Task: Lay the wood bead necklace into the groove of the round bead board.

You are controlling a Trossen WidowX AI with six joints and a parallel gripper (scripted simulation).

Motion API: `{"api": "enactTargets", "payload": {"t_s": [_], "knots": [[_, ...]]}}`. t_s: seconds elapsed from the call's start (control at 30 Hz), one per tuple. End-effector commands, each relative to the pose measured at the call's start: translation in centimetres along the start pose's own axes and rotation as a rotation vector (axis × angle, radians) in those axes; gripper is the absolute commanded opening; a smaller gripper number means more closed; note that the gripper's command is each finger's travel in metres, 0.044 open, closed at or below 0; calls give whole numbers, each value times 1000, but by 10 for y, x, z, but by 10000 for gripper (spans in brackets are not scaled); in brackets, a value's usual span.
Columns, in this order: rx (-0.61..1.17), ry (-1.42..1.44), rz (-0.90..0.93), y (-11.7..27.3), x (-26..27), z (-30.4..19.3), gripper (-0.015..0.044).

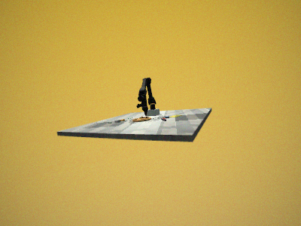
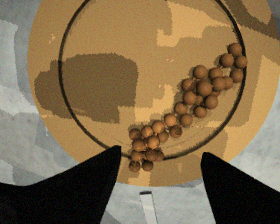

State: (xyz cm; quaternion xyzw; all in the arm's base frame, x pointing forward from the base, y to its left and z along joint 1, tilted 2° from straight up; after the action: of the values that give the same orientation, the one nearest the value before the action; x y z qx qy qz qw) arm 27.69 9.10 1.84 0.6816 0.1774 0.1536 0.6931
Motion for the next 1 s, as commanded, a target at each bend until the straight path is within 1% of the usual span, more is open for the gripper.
{"api": "enactTargets", "payload": {"t_s": [0.0, 0.43, 0.6, 0.67, 0.7, 0.97], "knots": [[5, -509, 21, 10, 9, 2, 250], [5, -509, 21, 10, 9, 2, 250], [5, -509, 21, -5, 9, 2, 250], [5, -509, 21, -6, 9, 2, 250], [3, -501, 33, 2, 12, 3, 250], [4, -503, 29, -6, 12, 2, 250]]}}
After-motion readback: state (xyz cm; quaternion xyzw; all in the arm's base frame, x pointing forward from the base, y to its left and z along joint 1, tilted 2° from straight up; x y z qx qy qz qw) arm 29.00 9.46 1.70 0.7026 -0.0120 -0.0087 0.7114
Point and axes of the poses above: the point midway between the two fingers, 35 mm back from their tips, its own y axis back along the fingers, its own x axis across the jaws, z = x × y, the point moved 2 cm from there along y, back along the fingers, and after that the axes turned 12 degrees about -y, right-handed, at the moved point
